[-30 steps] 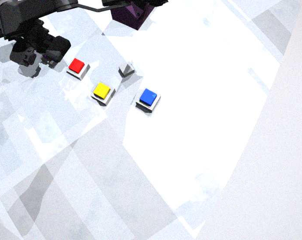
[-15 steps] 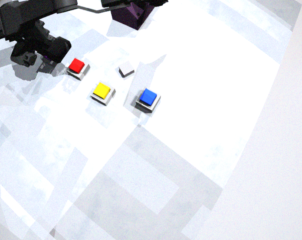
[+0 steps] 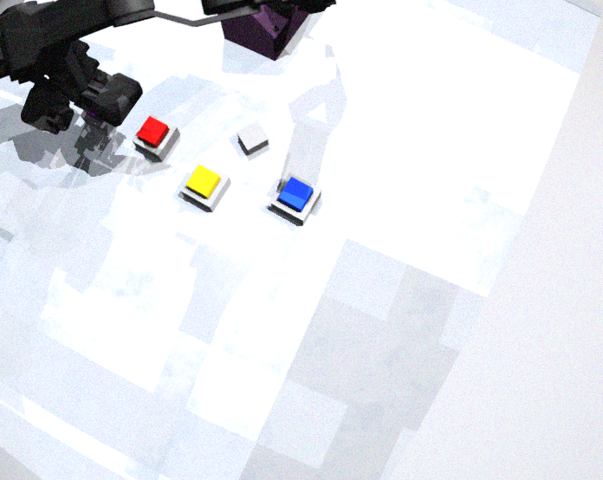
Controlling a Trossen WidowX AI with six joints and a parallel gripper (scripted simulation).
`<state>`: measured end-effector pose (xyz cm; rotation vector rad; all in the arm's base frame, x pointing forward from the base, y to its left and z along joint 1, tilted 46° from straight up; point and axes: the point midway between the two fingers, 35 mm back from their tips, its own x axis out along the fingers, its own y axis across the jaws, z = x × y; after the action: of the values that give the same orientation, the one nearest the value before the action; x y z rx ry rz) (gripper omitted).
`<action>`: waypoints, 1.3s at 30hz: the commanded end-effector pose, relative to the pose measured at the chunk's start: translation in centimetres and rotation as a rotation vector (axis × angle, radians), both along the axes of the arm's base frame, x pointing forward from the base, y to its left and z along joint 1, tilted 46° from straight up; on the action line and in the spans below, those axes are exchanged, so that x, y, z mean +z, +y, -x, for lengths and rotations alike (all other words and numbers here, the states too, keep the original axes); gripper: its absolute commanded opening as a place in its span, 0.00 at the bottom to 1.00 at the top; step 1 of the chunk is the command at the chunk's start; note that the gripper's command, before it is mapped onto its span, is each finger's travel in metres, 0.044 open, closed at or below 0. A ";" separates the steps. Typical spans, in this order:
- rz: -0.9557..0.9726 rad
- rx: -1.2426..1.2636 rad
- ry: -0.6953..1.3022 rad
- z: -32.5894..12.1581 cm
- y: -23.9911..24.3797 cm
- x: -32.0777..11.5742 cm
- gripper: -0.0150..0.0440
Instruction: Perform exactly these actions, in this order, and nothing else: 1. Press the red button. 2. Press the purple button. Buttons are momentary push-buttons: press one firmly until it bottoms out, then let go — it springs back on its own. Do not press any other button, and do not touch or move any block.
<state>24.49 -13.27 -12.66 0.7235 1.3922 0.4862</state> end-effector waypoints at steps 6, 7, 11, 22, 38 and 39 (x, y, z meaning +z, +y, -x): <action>-0.006 -0.002 0.007 0.5 -2.0 2.2 0.29; -0.006 -0.002 0.007 0.5 -2.0 2.2 0.29; 0.004 -0.005 0.011 -0.8 -1.4 4.4 0.42; 0.031 -0.016 0.015 -5.4 7.5 19.7 0.91; -0.020 -0.002 0.008 -0.8 18.3 31.7 0.93; -0.020 -0.002 0.008 -0.8 18.3 31.7 0.93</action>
<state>25.90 4.40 18.90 0.7248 1.3791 0.4955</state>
